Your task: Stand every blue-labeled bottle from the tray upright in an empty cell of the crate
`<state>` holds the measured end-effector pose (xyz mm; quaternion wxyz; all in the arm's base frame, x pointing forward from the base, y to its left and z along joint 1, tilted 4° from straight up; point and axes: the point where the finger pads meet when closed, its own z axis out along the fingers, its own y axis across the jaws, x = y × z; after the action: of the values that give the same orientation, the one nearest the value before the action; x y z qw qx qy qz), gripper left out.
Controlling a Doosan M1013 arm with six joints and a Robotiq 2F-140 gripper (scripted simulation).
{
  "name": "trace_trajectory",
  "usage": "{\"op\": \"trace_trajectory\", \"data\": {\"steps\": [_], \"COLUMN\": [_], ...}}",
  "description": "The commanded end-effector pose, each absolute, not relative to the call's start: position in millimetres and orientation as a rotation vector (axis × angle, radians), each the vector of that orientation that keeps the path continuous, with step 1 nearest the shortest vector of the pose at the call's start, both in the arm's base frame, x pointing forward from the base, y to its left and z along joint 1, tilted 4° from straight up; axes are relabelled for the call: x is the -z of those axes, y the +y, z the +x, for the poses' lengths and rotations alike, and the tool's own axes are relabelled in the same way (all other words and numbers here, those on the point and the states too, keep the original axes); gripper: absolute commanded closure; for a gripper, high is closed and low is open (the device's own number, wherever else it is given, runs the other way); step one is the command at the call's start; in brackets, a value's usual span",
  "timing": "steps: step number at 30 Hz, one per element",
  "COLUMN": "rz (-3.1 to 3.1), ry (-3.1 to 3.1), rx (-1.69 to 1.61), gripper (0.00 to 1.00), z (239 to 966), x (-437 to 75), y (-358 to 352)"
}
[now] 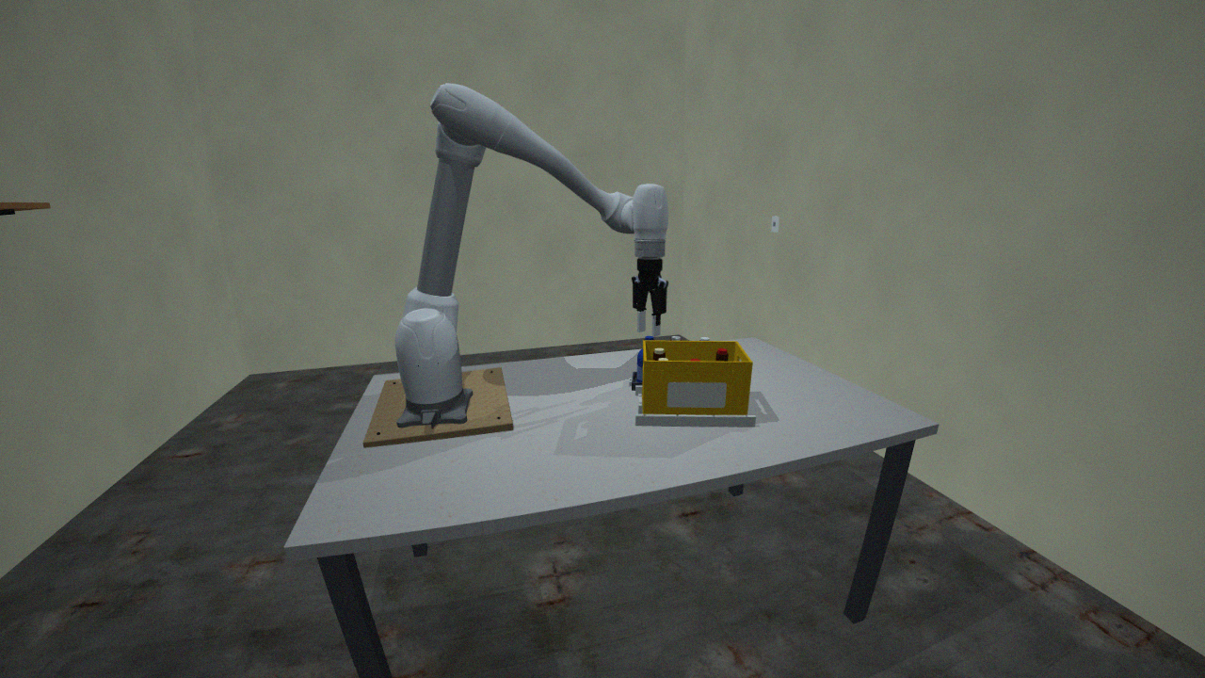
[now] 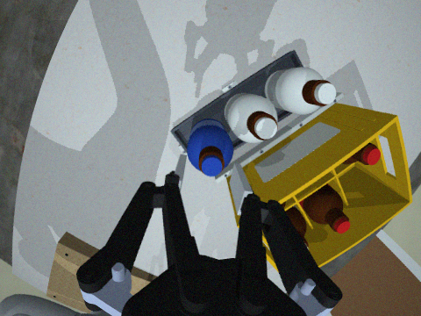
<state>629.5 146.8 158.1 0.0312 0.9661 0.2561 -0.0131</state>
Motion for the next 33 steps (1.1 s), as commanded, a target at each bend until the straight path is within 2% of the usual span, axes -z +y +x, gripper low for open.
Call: {"op": "trace_trajectory", "data": {"steps": [1, 33], "rz": [2.976, 2.976], "ry": [0.789, 0.789], "rx": [0.04, 0.04], "gripper": [0.62, 0.62], "z": [629, 629], "x": [-155, -128], "y": [147, 145]}}
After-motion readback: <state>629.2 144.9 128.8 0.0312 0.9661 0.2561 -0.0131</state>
